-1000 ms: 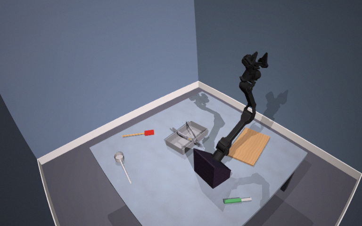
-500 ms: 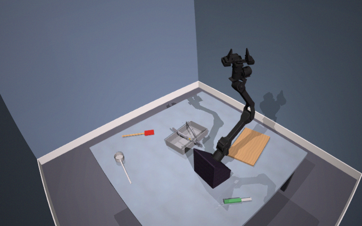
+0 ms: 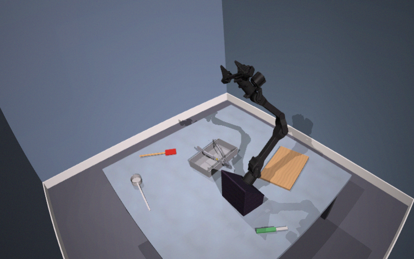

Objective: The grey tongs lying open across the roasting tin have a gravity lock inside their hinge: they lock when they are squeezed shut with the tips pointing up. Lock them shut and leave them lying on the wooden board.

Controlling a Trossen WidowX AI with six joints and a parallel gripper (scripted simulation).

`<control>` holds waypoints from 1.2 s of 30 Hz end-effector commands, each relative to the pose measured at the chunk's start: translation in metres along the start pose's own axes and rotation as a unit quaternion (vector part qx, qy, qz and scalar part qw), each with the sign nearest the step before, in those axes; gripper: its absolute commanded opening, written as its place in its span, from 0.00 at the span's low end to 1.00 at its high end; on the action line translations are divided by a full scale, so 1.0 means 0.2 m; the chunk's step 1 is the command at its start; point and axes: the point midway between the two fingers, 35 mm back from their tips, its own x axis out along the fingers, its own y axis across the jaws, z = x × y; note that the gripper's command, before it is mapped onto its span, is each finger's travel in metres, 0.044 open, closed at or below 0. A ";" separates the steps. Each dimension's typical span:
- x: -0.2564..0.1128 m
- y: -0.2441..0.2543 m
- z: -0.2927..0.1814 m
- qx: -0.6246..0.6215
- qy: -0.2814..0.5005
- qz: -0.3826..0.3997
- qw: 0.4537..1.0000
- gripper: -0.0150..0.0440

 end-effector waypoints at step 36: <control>-1.12 -1.92 -0.57 -0.551 0.716 -0.161 0.398 1.00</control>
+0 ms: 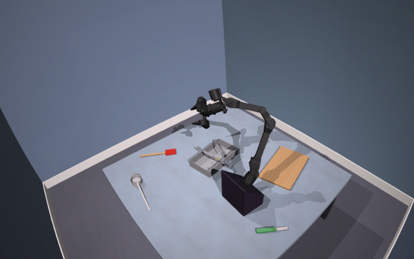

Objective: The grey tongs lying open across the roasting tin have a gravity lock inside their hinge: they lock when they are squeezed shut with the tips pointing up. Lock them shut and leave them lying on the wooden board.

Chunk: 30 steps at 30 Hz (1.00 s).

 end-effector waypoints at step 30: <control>0.03 0.62 -1.26 -0.639 0.061 0.540 0.544 1.00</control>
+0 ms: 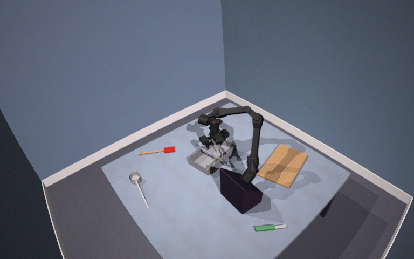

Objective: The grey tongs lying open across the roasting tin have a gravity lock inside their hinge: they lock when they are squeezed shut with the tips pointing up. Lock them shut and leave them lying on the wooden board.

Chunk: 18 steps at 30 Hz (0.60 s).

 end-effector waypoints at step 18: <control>0.04 0.05 -0.02 -0.059 -0.018 0.024 0.998 1.00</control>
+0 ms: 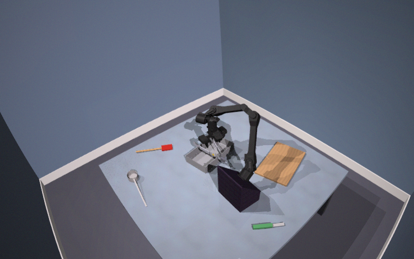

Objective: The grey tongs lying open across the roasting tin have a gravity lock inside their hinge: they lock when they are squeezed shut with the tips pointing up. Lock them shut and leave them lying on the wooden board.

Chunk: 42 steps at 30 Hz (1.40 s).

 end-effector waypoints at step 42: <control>0.32 0.00 -0.03 -0.003 0.001 0.001 1.000 1.00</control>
